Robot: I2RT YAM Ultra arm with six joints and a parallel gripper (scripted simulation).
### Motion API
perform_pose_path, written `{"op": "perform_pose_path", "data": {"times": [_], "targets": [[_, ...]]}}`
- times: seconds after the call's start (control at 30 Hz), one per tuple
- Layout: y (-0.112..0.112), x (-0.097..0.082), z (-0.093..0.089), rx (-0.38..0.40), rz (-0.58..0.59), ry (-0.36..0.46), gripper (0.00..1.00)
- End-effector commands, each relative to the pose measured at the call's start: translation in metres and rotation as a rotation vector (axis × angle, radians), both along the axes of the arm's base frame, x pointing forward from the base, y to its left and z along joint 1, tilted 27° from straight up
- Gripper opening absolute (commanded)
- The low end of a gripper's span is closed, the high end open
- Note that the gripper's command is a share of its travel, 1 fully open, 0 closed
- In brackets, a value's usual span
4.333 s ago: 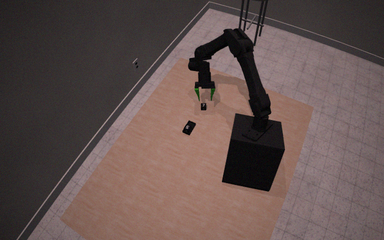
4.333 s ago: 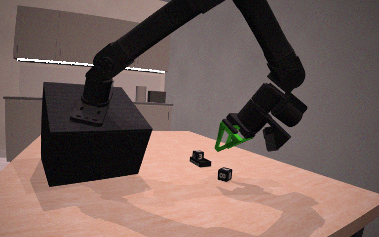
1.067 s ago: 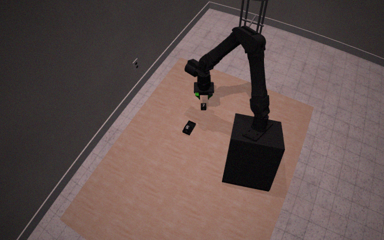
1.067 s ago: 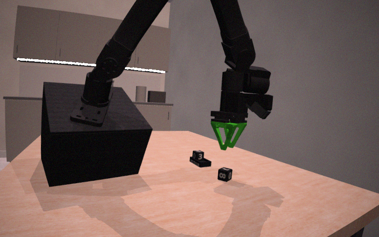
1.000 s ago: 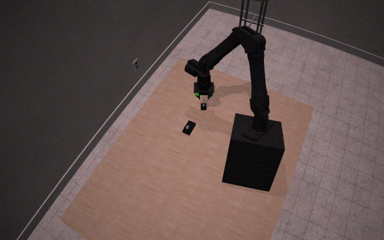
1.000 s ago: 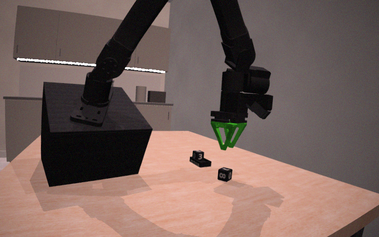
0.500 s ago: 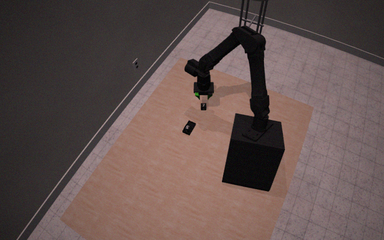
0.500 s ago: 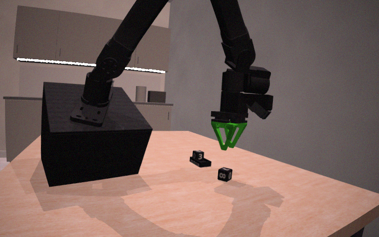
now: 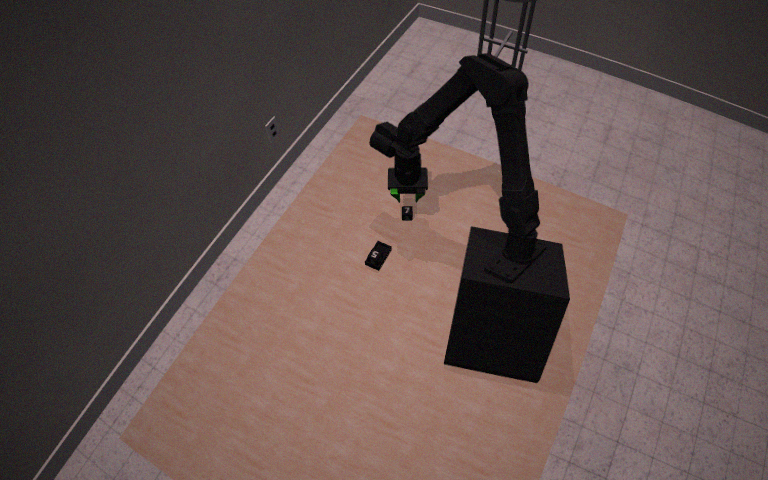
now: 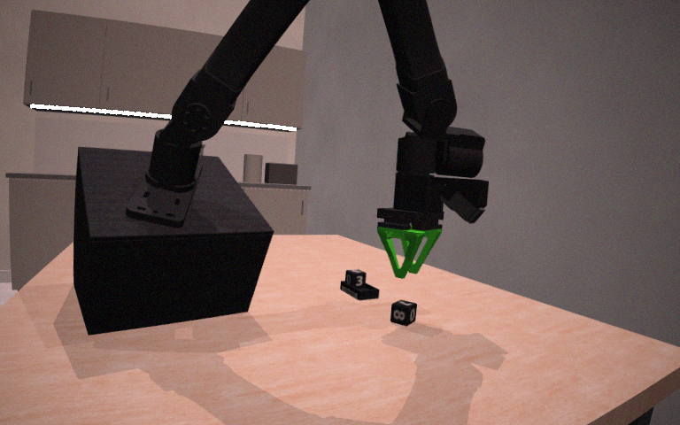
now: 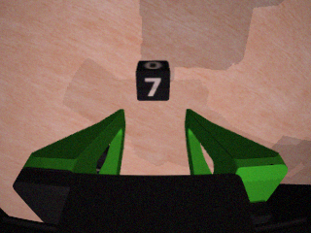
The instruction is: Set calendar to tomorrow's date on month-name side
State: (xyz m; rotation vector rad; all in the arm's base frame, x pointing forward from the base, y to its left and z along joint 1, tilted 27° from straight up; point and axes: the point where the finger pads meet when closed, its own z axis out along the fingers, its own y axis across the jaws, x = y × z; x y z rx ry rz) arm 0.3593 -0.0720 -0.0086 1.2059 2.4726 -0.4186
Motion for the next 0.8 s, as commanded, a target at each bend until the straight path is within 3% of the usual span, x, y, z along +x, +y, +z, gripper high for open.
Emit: {"op": "perform_pose_path", "data": {"times": [0.0, 0.77], "targets": [[0.0, 0.004, 0.0, -0.001, 0.008, -0.014, 0.45], [-0.011, 0.01, -0.026, -0.001, 0.008, -0.014, 0.45]]}}
